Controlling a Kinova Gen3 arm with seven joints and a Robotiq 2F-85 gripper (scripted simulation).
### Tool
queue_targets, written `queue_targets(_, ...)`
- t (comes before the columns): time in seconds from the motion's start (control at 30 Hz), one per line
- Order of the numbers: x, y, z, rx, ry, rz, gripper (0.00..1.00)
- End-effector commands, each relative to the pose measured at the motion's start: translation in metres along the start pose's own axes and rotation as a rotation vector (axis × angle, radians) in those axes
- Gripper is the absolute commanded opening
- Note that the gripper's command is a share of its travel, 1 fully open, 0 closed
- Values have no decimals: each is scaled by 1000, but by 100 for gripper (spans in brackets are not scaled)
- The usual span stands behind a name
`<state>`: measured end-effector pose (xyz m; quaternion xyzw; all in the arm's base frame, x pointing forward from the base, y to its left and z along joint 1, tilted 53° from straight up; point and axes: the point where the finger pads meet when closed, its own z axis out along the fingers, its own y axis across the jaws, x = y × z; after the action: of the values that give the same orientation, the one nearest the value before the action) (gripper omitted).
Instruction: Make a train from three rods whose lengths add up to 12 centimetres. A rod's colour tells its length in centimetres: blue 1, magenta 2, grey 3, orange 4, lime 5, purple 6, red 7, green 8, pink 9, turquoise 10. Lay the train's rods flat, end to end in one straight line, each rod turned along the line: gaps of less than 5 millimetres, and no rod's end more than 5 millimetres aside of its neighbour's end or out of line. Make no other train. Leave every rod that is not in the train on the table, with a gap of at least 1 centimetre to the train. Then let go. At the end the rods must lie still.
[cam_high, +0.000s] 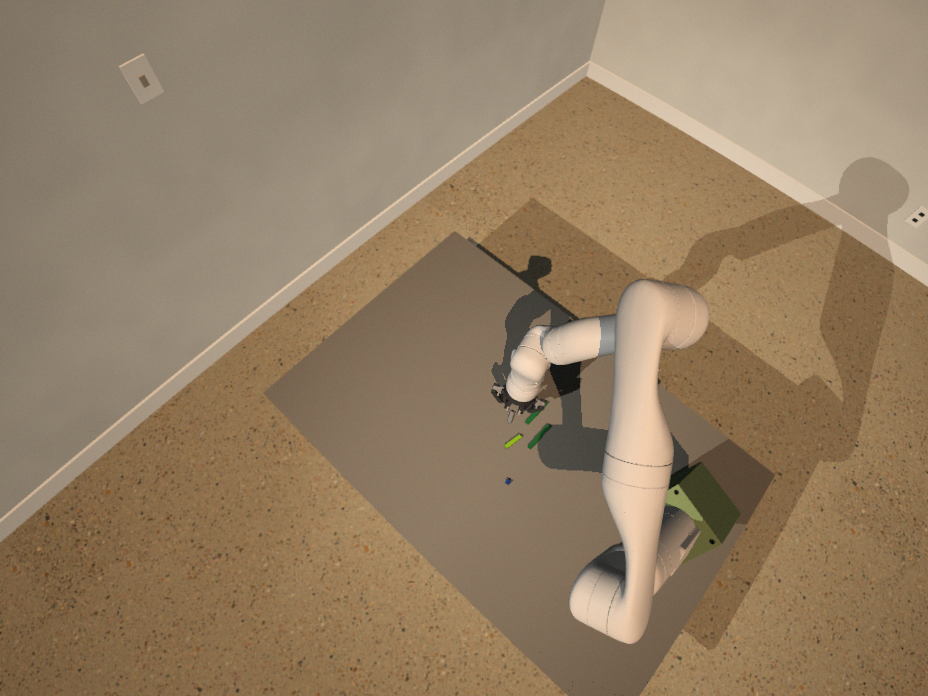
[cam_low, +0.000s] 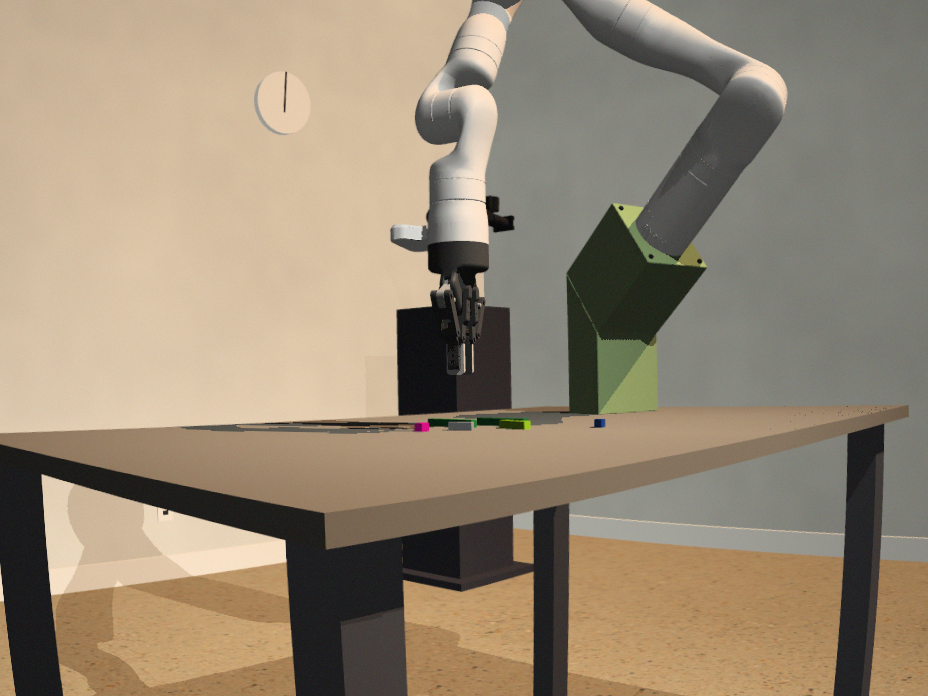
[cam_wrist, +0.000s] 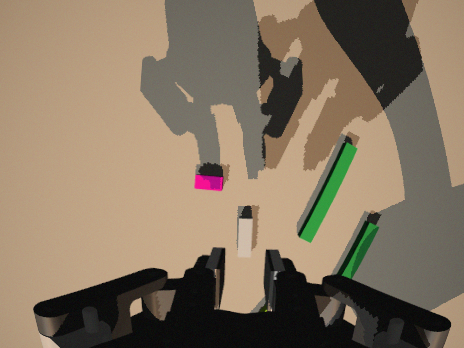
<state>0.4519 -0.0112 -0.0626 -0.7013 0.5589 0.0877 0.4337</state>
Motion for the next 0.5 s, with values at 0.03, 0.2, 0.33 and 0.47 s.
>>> queue_targets(0.03, 0, 0, 2, 0, 0, 0, 24)
queue_targets(0.2, 0, 0, 7, 0, 0, 0, 24)
queue_targets(0.33, 0, 0, 12, 0, 0, 0, 24)
queue_targets(0.47, 0, 0, 15, 0, 0, 0, 24)
